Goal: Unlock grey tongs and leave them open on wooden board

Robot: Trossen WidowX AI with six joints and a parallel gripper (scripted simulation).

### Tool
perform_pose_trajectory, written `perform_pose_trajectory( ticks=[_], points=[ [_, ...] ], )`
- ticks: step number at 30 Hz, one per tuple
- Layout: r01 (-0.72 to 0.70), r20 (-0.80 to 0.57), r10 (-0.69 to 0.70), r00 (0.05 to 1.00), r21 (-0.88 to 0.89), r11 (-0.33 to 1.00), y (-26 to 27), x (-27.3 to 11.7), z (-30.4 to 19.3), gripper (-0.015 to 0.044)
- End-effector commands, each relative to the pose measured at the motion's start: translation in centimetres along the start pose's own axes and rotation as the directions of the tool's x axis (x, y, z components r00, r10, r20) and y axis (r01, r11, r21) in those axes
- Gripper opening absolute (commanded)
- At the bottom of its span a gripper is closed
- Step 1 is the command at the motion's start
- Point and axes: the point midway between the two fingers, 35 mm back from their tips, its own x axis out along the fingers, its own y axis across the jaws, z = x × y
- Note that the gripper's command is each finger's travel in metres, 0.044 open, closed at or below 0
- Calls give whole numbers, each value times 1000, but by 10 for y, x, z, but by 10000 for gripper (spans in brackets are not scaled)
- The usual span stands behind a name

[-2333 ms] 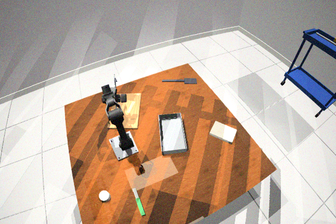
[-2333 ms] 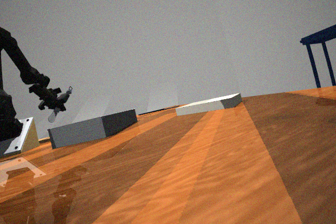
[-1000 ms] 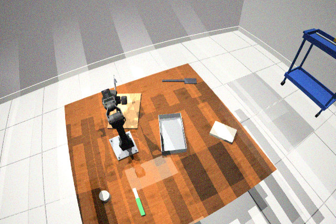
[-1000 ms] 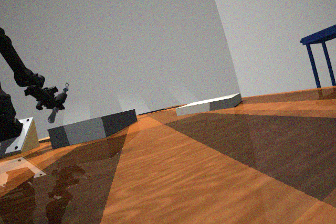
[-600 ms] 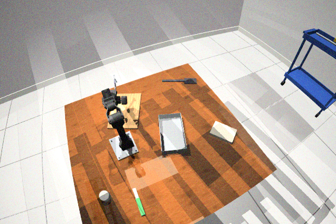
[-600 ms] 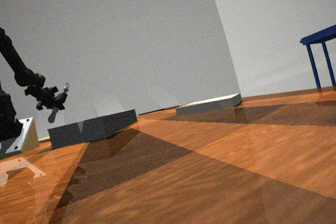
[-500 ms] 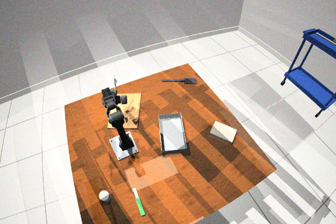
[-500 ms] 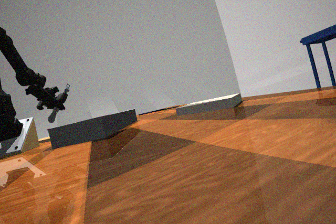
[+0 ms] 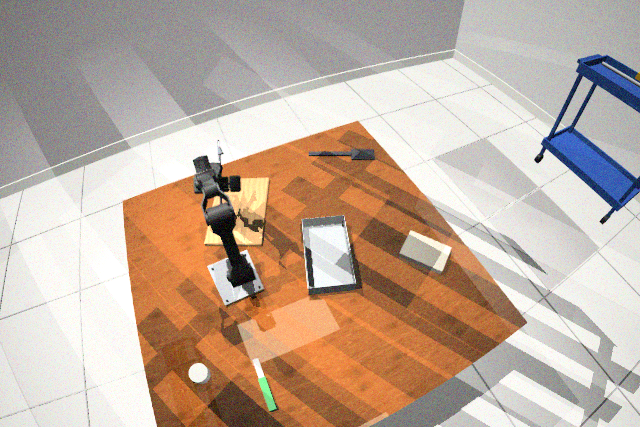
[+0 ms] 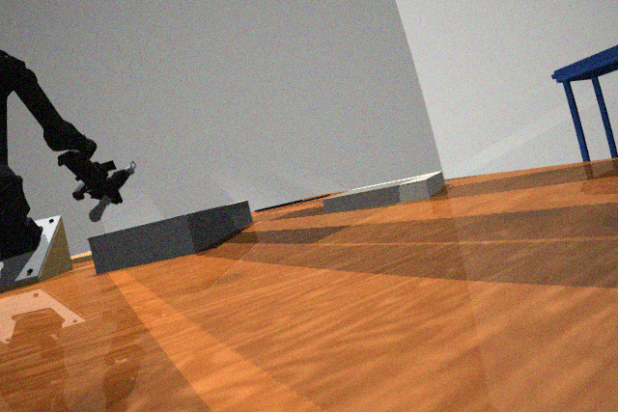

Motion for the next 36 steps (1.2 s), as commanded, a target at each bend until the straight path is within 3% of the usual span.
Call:
perform_pose_trajectory(
  ticks=[1,36],
  points=[
    [-5,-40,5,999,4,1000,2,2,6,-150],
    [-10,-465,13,885,10,1000,-2,3,19,-150]
  ],
)
